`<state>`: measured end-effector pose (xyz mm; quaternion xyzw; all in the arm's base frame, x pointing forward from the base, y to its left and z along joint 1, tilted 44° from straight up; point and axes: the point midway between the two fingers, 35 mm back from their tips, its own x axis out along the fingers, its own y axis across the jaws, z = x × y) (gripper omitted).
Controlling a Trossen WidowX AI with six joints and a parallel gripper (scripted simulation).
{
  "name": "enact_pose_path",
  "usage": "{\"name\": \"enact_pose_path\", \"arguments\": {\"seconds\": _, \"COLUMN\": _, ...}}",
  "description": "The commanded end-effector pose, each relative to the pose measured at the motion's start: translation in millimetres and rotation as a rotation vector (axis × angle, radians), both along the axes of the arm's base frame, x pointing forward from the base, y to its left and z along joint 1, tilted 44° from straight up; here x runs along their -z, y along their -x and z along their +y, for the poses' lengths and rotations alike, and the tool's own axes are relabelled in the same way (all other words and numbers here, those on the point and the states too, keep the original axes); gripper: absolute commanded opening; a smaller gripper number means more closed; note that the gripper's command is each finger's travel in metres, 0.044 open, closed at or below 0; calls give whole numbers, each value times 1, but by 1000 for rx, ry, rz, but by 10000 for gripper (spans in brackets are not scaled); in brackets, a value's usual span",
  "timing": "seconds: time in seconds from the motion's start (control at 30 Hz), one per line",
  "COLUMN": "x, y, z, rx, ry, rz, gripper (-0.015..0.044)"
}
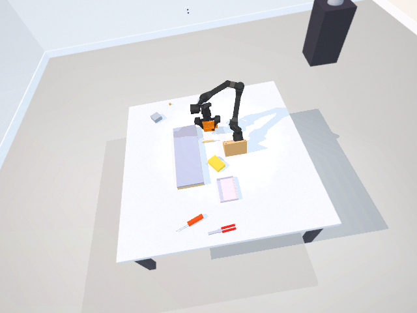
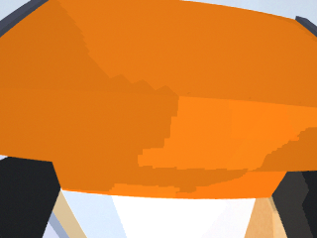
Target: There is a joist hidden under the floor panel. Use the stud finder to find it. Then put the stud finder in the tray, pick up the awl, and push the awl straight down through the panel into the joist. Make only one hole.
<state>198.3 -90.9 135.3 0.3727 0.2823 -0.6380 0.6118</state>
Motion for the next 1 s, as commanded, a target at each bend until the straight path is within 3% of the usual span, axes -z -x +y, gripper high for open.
{"name": "enact_pose_path", "arguments": {"seconds": 0.0, "x": -5, "y": -3, "z": 0, "rx": -8, "ry": -25, "rz": -26, "gripper": 0}}
{"name": "enact_pose_path", "arguments": {"seconds": 0.97, "x": -8, "y": -2, "z": -4, "rx": -31, "ry": -173, "rz": -42, "gripper": 0}}
